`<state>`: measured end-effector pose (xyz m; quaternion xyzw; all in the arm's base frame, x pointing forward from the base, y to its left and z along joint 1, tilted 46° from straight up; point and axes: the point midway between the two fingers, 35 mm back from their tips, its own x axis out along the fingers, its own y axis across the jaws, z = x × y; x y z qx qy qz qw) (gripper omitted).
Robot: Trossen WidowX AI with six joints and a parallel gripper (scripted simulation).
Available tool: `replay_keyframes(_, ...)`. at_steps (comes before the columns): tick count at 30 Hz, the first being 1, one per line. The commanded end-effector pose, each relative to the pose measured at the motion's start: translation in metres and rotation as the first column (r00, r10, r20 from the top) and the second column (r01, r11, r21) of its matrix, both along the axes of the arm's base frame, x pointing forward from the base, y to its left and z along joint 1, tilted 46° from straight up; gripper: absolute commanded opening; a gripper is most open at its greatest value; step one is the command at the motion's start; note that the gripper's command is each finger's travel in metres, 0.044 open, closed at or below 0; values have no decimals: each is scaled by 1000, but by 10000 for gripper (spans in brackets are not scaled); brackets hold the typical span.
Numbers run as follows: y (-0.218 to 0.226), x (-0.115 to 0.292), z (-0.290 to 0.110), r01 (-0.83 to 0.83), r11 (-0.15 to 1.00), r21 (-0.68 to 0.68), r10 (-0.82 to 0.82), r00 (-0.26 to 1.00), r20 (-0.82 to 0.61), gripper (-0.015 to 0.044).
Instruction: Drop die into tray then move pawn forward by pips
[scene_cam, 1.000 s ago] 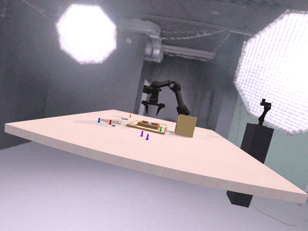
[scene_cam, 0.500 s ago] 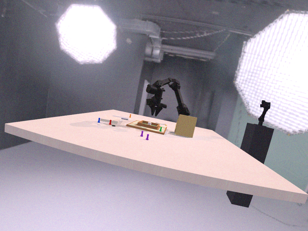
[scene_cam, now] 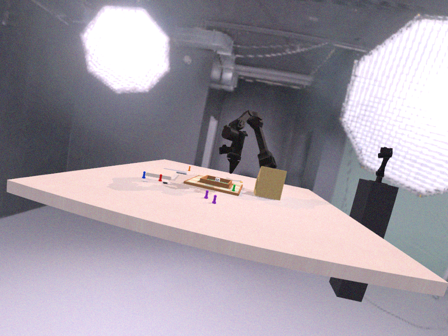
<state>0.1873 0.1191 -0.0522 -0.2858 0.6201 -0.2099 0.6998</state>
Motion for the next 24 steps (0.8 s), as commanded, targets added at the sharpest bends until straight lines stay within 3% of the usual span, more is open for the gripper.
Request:
replay_keyframes(1, -13, -28, -20, 193, 981, -14, -189, 971, 143, 200)
replay_keyframes(24, -29, -25, -38, 193, 981, -14, -189, 971, 143, 200)
